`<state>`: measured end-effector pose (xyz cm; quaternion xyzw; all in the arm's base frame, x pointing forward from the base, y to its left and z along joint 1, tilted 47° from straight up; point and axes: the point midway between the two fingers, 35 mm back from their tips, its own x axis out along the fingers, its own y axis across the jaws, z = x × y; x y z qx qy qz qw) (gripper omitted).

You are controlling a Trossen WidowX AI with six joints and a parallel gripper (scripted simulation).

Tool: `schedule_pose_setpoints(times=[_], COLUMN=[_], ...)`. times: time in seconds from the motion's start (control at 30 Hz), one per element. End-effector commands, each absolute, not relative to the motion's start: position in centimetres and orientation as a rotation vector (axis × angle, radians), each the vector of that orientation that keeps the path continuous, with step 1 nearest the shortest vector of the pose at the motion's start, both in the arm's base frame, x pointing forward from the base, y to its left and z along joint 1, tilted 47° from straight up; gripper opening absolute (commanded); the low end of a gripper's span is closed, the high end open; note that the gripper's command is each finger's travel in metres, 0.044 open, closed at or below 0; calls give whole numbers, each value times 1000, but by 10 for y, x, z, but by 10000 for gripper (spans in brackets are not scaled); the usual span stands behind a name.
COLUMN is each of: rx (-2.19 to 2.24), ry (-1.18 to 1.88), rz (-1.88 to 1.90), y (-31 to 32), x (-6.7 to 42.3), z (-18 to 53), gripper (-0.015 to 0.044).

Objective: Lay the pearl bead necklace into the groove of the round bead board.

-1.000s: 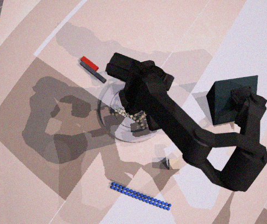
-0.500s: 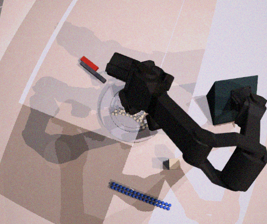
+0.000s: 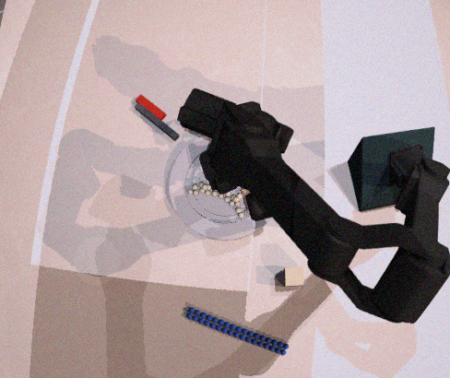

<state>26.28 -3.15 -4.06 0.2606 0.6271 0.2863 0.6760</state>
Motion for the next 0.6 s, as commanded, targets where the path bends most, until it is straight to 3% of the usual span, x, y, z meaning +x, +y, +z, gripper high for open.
schedule_pose_setpoints(times=[0.0, 0.57], rx=[585, 596], ry=[1410, 1408], rz=[644, 640], y=[-32, -40], x=[263, 259], z=[-40, -41], gripper=[0, 0])
